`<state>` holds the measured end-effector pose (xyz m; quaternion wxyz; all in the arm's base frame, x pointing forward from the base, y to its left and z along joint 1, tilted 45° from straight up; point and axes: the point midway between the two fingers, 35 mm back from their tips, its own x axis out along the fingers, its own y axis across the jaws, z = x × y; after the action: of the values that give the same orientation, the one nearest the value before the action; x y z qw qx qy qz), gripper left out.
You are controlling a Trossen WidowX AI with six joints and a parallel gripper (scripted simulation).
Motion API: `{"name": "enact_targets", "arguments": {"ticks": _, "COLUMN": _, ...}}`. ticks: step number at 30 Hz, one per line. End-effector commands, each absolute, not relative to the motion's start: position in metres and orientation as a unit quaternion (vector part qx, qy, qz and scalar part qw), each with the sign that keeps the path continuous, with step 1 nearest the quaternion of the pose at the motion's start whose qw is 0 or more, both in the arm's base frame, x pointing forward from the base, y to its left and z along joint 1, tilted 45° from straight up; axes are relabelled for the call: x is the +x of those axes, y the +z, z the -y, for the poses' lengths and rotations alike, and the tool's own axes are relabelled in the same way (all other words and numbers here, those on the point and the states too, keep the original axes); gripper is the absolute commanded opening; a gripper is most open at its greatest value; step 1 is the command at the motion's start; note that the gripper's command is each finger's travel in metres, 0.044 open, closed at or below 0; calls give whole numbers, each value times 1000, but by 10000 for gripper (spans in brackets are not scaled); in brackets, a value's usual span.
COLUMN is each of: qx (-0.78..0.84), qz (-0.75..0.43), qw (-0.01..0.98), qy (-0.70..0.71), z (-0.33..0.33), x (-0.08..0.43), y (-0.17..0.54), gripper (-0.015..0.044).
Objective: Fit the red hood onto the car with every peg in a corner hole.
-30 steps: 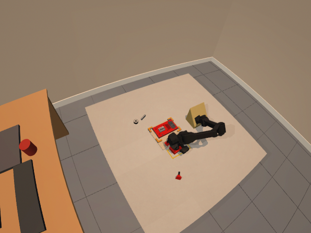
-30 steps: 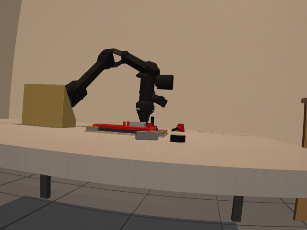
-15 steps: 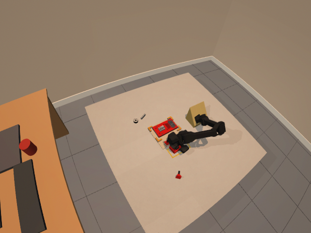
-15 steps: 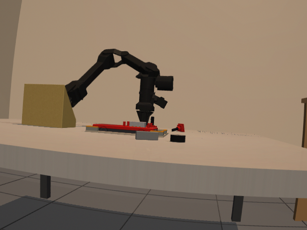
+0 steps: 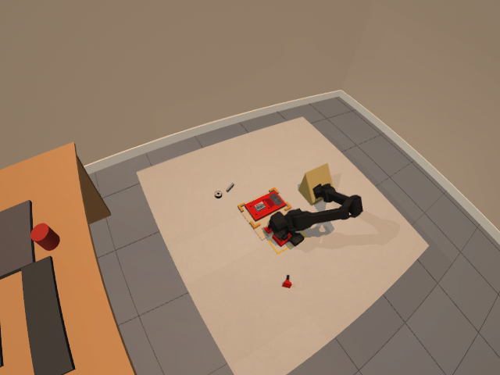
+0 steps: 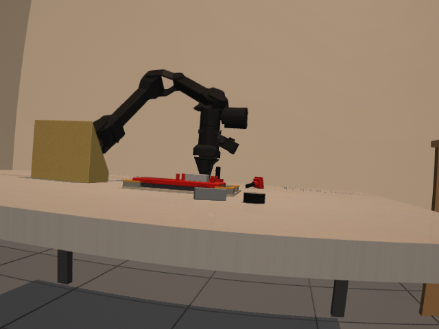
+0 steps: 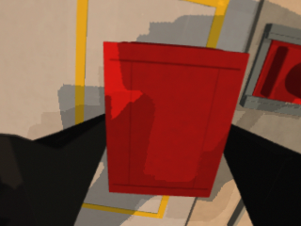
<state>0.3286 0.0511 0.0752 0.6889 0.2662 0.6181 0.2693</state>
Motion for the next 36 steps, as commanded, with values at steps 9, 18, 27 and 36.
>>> {"name": "enact_targets", "arguments": {"ticks": 9, "qx": 264, "qz": -615, "qw": 692, "qy": 268, "z": -28, "x": 328, "y": 98, "gripper": 0}}
{"name": "enact_targets", "arguments": {"ticks": 18, "qx": 264, "qz": -616, "qw": 692, "qy": 268, "z": -5, "x": 324, "y": 120, "gripper": 0}}
{"name": "enact_targets", "arguments": {"ticks": 27, "qx": 264, "qz": -616, "qw": 692, "qy": 267, "z": 12, "x": 322, "y": 137, "gripper": 0}}
{"name": "enact_targets", "arguments": {"ticks": 36, "qx": 267, "qz": -618, "qw": 690, "qy": 264, "z": 21, "x": 325, "y": 131, "gripper": 0}}
